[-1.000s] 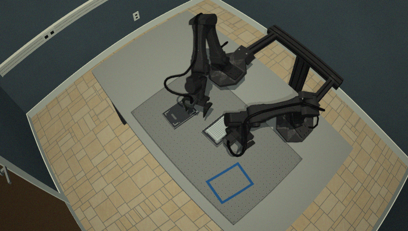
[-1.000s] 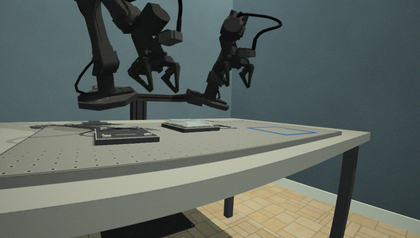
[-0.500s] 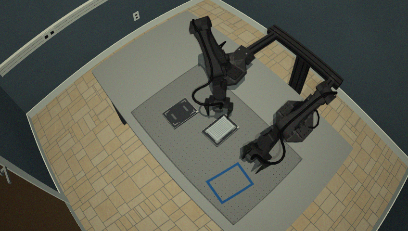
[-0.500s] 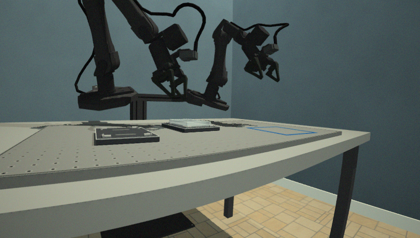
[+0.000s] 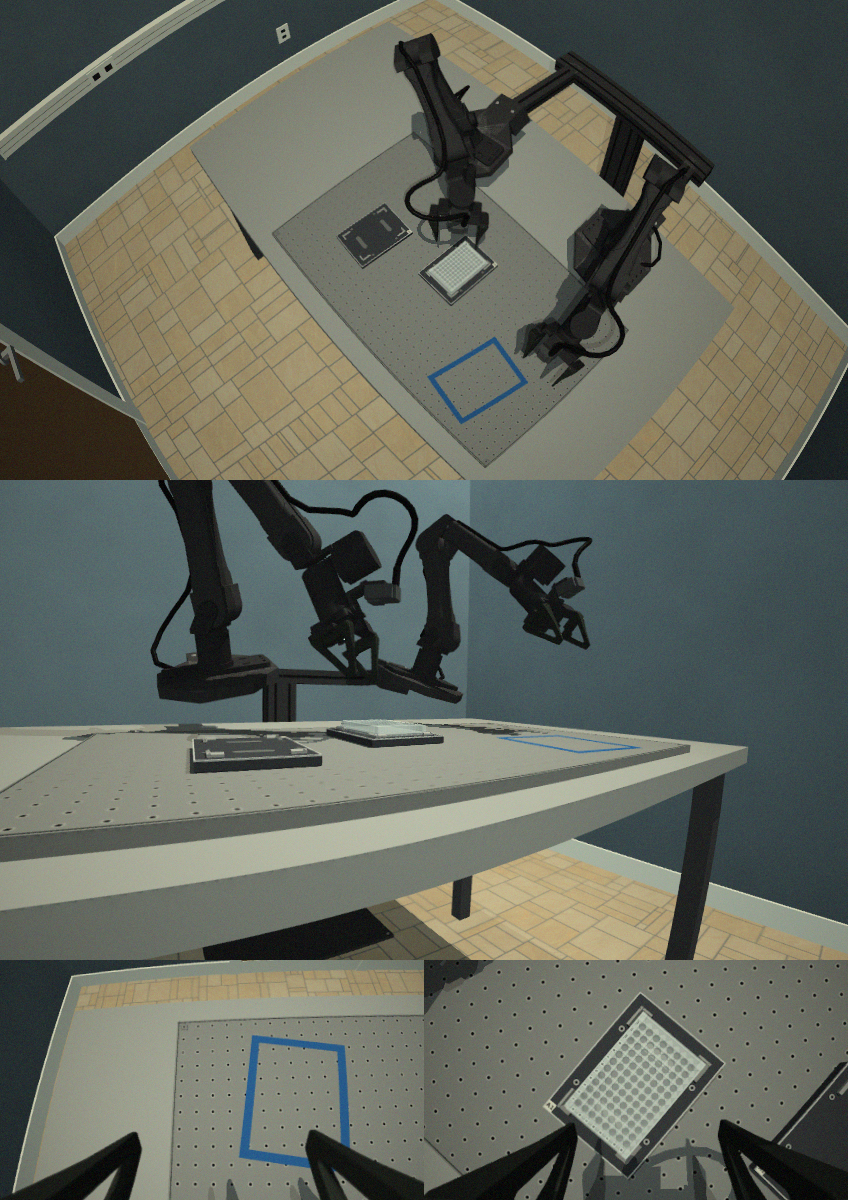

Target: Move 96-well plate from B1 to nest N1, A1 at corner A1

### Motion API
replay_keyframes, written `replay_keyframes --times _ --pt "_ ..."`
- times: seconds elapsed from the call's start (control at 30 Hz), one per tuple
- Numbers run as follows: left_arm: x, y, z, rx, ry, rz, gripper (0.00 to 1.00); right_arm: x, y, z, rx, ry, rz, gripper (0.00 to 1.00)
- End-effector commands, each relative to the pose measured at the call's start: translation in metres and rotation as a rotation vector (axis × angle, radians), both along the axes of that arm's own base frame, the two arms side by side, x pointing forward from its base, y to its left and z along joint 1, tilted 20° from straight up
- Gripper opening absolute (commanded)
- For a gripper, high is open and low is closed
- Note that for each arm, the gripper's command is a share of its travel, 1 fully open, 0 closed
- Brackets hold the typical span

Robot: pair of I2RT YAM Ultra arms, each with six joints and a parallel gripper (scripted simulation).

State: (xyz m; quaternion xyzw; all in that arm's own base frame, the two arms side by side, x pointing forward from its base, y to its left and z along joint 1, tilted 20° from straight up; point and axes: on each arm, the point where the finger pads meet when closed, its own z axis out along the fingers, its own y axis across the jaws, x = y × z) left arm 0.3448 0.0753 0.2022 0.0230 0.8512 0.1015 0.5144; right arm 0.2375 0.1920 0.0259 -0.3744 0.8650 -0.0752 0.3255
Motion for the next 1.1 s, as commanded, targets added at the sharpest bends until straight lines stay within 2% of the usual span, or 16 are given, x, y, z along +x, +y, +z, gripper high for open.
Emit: replay_keyframes --times 0.0,0.23,0.43,0.5,0.8,1.07 --pt "-0.001 -0.004 -0.009 -0.011 0.015 -0.031 1.00 -0.008 -0.005 -0.010 -0.031 0.020 0.003 1.00" --pt "-0.001 -0.005 -0.008 -0.011 0.015 -0.034 1.00 -0.007 -0.008 -0.008 -0.021 0.027 -0.051 1.00" --pt "-0.001 -0.005 -0.008 -0.011 0.015 -0.034 1.00 -0.006 -0.009 -0.014 0.016 0.139 -0.323 1.00" --pt "-0.001 -0.005 -0.008 -0.011 0.015 -0.034 1.00 -0.006 -0.009 -0.014 0.016 0.139 -0.323 1.00" --pt "-0.001 -0.005 -0.008 -0.011 0.015 -0.034 1.00 0.006 0.008 -0.018 0.065 0.286 -0.678 1.00" --pt "-0.001 -0.005 -0.008 -0.011 0.015 -0.034 1.00 0.018 0.018 -0.019 0.091 0.330 -0.802 1.00"
